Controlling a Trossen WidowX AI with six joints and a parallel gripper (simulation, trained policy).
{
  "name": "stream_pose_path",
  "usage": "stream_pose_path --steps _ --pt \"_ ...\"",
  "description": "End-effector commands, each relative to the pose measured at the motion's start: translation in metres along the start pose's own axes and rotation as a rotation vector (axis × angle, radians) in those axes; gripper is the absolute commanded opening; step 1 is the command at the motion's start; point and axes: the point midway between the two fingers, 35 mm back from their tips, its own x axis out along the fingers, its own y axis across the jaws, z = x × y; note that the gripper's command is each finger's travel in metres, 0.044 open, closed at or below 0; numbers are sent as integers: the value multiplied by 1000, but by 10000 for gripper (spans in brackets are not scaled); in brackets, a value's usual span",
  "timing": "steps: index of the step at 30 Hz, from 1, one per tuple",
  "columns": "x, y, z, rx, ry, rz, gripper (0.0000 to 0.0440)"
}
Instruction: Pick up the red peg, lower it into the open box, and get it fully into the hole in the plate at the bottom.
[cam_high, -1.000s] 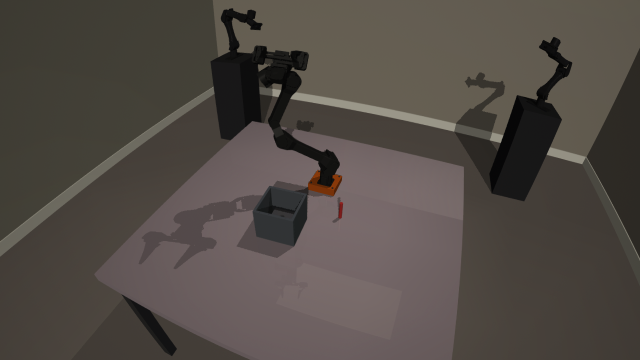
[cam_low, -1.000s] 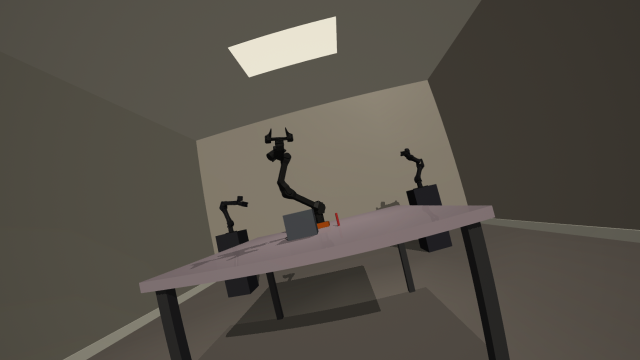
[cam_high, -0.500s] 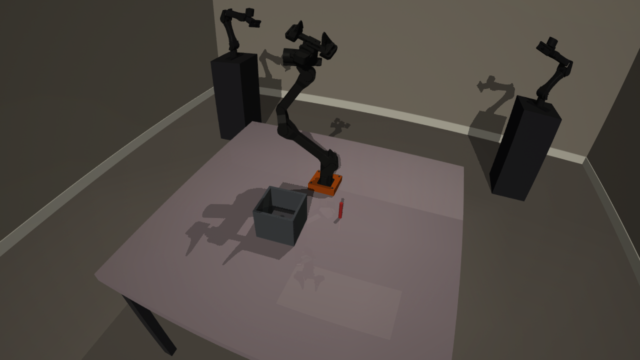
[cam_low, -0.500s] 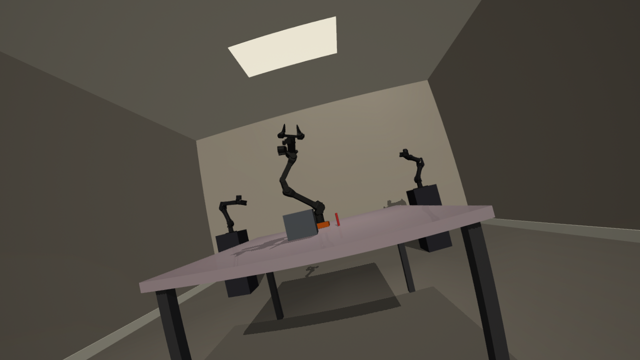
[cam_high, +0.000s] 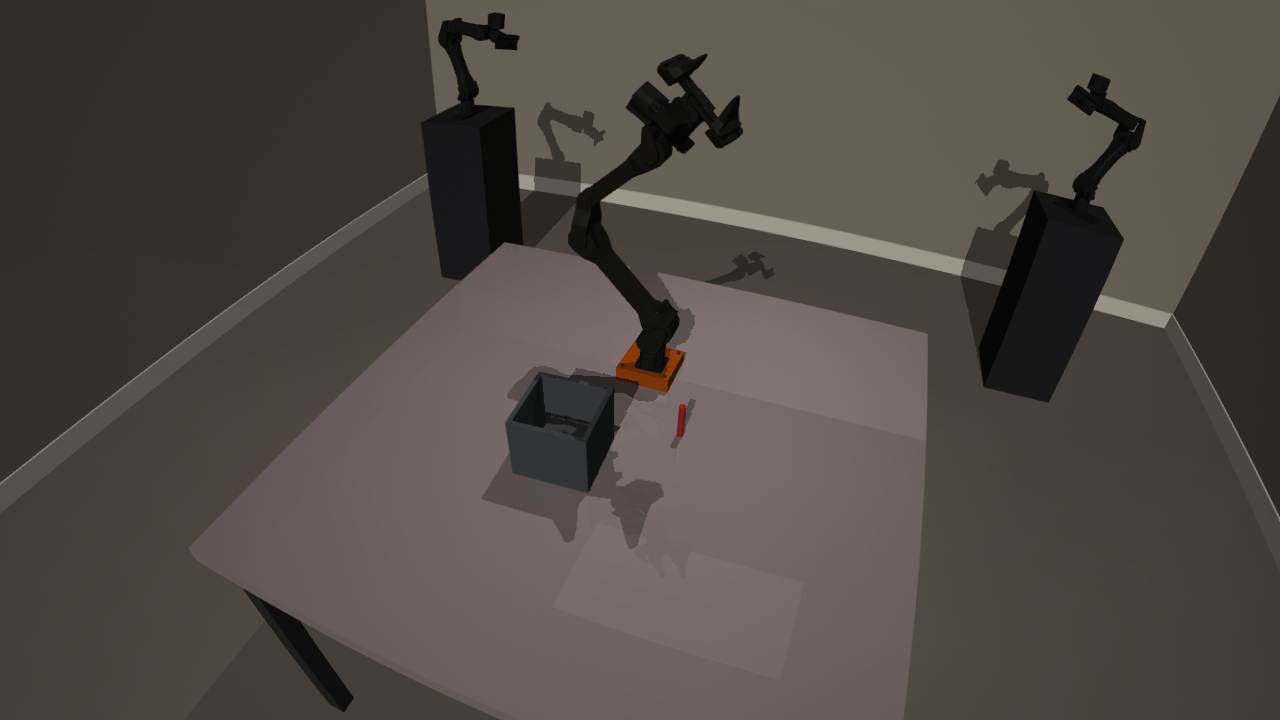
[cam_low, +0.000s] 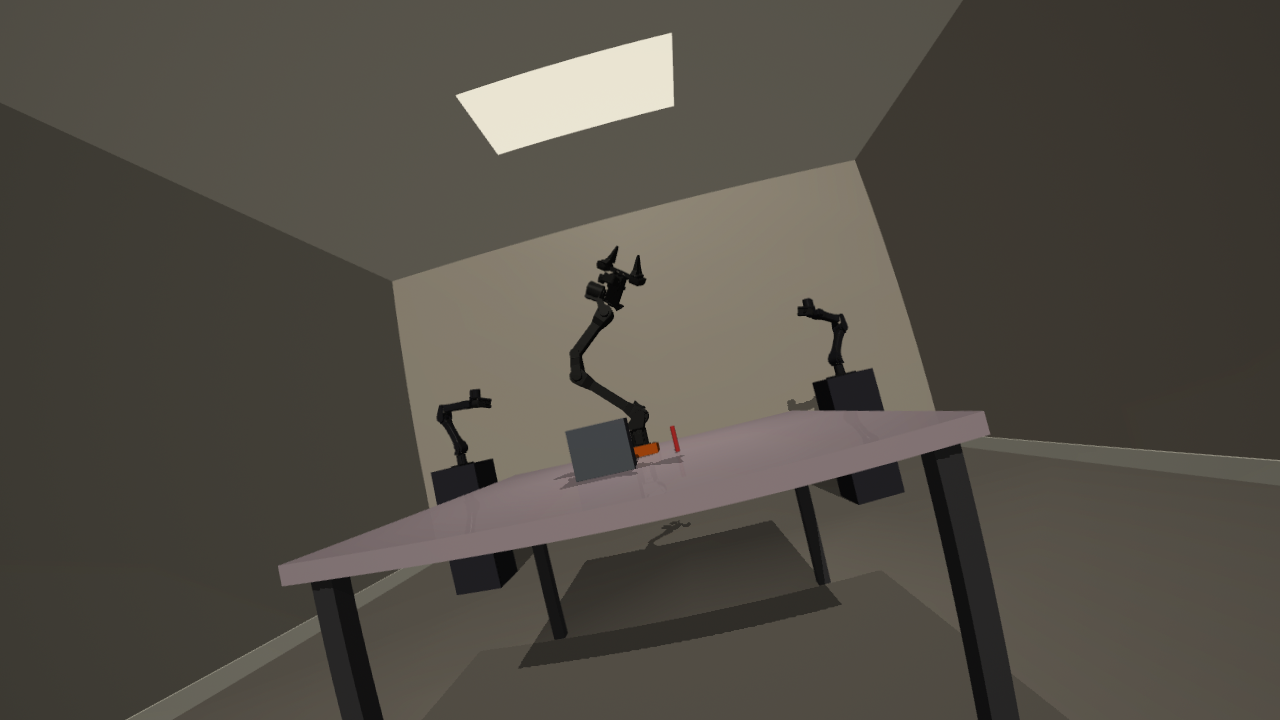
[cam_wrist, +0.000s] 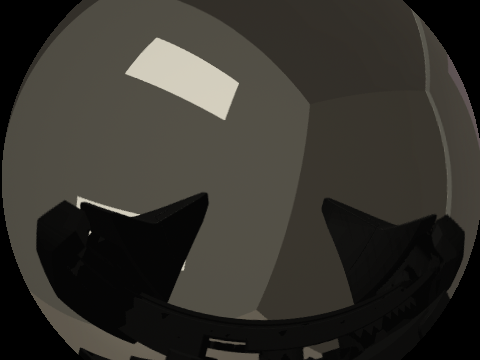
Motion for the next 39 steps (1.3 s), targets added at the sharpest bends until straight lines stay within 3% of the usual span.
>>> stream_pose_path --steps 1,10,20,29,39 --pt "6 -36 -6 -56 9 -92 440" --pt "16 -129 5 -179 -30 -356 440" --pt "6 -224 53 -256 -149 -668 440" --pt "-26 -292 110 -271 -297 -953 440" --pt "-83 -340 168 -235 -472 -1258 440"
